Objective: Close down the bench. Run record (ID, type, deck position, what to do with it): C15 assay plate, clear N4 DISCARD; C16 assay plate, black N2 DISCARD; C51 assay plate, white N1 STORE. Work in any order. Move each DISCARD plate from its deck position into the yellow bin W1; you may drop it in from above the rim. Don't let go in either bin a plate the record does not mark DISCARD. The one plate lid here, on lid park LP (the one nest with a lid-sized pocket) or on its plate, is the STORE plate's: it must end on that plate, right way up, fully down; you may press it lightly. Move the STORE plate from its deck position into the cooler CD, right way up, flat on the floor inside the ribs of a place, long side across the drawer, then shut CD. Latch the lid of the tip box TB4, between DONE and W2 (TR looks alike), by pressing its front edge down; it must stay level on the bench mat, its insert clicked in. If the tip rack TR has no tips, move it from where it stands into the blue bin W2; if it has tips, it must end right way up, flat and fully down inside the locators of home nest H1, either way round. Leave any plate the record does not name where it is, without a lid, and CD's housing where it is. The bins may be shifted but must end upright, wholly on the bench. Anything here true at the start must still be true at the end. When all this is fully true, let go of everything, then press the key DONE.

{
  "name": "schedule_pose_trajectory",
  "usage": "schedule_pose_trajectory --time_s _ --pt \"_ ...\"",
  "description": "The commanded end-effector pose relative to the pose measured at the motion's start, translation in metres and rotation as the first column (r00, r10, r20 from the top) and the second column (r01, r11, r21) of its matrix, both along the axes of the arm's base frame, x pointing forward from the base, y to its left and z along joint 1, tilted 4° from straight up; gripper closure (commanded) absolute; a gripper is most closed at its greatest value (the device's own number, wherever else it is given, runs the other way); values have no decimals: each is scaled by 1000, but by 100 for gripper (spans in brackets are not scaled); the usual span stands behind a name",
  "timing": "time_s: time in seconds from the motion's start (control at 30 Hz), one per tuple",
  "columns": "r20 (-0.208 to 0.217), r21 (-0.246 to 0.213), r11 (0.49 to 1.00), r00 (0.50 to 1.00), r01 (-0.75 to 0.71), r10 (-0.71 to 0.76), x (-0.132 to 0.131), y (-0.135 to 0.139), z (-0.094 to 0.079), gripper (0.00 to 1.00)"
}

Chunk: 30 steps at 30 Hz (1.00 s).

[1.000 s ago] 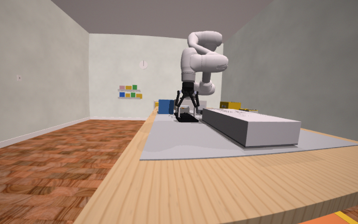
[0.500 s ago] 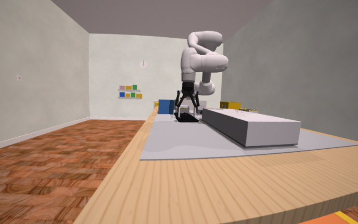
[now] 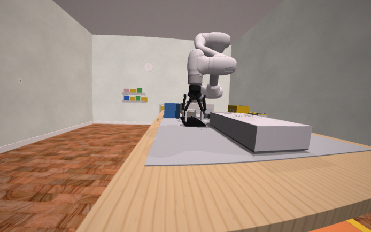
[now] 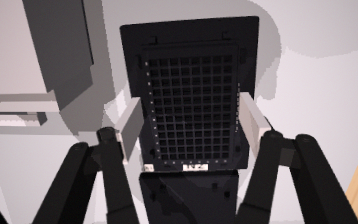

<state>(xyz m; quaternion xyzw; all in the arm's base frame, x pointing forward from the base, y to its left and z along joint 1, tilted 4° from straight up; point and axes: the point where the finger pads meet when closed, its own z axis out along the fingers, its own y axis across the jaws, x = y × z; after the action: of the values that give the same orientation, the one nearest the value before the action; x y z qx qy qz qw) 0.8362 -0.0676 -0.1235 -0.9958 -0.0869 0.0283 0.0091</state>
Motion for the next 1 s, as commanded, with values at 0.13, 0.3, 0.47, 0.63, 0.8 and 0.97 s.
schedule_pose_trajectory --time_s 0.13,0.3,0.47,0.63,0.8,0.97 --pt "-2 0 1000 1000 0 0 -2 -3 -3 39" --pt "-2 0 1000 1000 0 0 -2 -3 -3 40" --pt "-2 0 1000 1000 0 0 -2 -3 -3 43" --pt "-2 0 1000 1000 0 0 -2 -3 -3 45" --pt "-2 0 1000 1000 0 0 -2 -3 -3 100" --pt "-2 0 1000 1000 0 0 -2 -3 -3 100"
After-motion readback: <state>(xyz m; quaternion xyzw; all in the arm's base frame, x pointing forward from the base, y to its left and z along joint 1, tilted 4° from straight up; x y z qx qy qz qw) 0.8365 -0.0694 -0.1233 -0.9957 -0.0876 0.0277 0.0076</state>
